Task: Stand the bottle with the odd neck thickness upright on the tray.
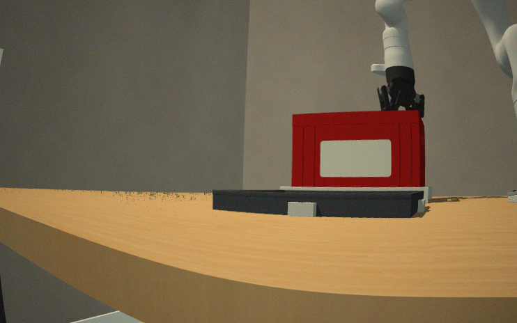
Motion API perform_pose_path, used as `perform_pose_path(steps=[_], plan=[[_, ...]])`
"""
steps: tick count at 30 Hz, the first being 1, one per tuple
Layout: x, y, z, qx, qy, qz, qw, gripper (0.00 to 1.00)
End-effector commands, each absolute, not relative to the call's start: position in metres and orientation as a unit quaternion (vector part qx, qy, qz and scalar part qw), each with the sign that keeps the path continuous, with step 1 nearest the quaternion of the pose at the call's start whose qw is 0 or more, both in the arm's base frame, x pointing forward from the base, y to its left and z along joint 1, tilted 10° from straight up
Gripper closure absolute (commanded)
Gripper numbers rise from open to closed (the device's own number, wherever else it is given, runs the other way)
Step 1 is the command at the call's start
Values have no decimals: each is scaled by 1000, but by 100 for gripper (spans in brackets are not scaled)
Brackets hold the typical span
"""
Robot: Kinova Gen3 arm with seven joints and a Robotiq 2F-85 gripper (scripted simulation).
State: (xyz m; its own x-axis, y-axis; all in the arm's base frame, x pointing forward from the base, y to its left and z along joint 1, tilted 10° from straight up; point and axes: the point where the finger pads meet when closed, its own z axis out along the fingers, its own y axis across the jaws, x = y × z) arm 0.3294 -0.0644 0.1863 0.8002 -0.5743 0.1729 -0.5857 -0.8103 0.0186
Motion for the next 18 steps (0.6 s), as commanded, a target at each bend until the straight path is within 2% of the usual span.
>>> perform_pose_path(steps=[1,18], plan=[[329,-65,184,948,-306,79,36,36],[330,-65,181,948,-306,79,36,36]])
